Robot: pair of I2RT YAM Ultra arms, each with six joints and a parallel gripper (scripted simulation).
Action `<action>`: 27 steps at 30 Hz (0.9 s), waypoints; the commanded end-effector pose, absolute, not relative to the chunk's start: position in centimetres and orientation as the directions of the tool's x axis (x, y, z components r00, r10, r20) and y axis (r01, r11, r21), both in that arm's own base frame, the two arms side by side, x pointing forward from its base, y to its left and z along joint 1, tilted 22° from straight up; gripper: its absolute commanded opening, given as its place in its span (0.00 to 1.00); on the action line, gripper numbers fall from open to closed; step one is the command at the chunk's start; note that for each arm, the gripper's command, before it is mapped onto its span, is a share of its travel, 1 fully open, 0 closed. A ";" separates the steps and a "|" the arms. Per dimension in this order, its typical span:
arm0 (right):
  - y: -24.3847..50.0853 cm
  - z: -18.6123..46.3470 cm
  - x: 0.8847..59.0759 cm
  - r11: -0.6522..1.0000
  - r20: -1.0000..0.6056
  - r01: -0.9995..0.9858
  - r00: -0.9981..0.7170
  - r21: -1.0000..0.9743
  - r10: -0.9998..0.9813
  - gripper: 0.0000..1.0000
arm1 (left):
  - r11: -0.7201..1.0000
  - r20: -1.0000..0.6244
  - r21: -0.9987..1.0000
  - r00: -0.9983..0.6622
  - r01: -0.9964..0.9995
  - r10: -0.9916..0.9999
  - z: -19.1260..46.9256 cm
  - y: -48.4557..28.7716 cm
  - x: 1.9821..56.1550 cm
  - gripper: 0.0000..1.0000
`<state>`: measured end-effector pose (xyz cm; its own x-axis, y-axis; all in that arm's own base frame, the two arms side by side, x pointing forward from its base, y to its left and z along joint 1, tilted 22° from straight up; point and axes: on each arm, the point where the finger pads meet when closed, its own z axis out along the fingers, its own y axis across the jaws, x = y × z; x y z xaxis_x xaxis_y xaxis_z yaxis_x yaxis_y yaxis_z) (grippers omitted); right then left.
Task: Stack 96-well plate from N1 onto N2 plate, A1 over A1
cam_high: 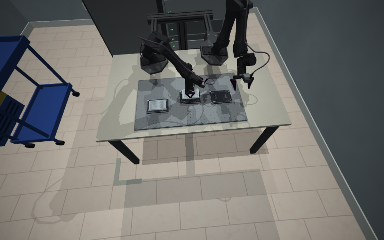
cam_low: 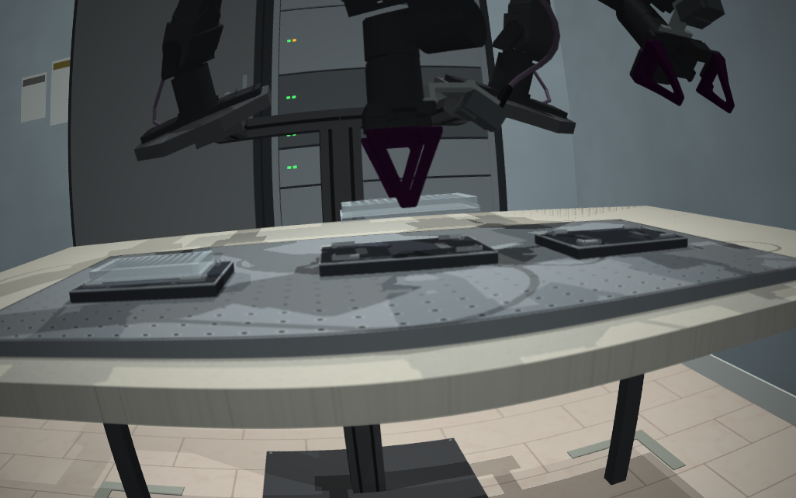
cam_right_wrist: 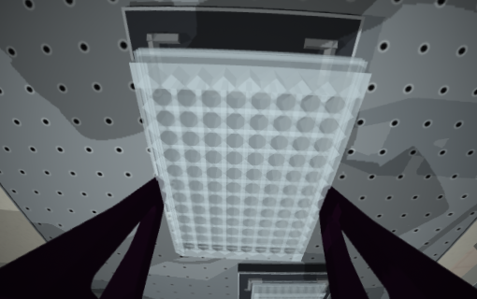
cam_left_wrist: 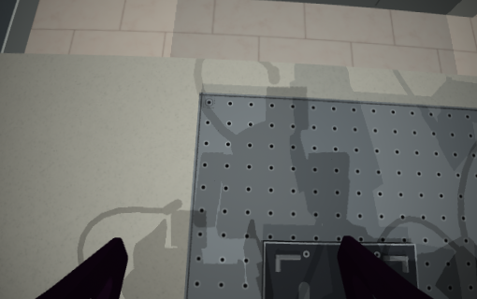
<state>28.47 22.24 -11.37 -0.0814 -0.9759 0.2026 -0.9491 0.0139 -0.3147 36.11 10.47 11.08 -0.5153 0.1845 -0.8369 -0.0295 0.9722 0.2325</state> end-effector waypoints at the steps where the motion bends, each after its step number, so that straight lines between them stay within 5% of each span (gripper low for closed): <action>1: 22.9 -9.5 27.5 0.017 0.200 -0.954 -0.080 -0.301 -0.977 0.79 | 0.971 -0.864 0.238 -0.464 -0.036 0.194 12.8 10.6 37.0 1.00; 10: 19.1 -8.3 29.0 -0.076 0.201 -0.949 0.013 -0.306 -0.980 0.79 | 0.974 -0.842 0.225 -0.509 -0.030 0.179 12.3 8.1 37.2 1.00; 27: 3.7 -3.2 30.6 -0.063 0.218 -0.960 0.002 -0.273 -0.976 0.79 | 0.902 -0.761 0.270 -0.499 0.336 0.414 11.7 -12.6 33.6 1.00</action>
<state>30.67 4.55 -3.91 -0.0739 -0.9691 0.2352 -0.9598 0.0051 -0.2806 34.22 -10.71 9.75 -0.5091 0.4125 -0.7554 0.3555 0.9001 0.2519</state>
